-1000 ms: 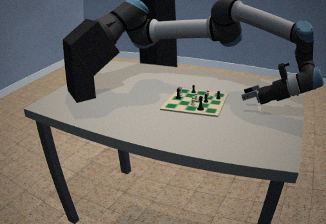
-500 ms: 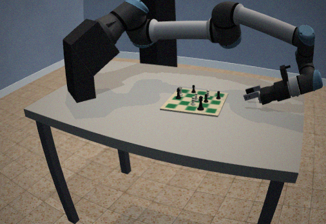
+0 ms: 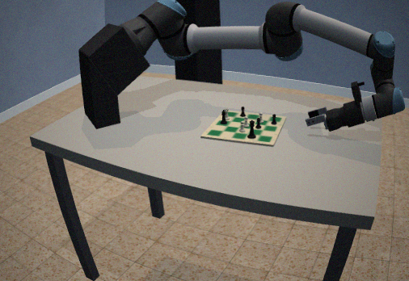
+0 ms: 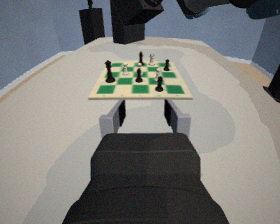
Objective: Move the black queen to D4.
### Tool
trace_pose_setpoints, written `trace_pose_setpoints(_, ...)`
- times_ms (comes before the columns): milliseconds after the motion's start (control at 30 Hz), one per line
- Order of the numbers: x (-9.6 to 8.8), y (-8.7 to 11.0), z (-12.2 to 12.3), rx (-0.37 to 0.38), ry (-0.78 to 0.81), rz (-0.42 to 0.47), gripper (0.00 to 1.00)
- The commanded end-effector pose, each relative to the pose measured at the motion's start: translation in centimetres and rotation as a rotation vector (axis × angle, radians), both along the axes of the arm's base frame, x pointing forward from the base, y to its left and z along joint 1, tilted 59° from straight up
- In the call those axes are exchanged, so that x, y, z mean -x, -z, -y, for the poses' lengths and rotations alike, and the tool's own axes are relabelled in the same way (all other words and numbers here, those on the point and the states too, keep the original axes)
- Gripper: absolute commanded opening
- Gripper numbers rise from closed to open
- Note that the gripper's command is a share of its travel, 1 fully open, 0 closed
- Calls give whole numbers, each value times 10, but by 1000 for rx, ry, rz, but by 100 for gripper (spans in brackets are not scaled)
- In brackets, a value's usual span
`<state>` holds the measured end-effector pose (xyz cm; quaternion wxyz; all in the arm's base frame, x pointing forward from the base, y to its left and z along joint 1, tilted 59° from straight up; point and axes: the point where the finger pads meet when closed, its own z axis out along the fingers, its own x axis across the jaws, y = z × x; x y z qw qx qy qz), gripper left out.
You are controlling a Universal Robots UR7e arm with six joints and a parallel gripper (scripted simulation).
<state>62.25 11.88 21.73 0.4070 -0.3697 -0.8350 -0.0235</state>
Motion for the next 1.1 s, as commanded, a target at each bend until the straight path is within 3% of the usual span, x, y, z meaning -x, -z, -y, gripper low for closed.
trace_pose_setpoints(0,0,-1,1,0,1,1,100)
trace_pose_setpoints(1067,2,-3,5,0,1,0,100)
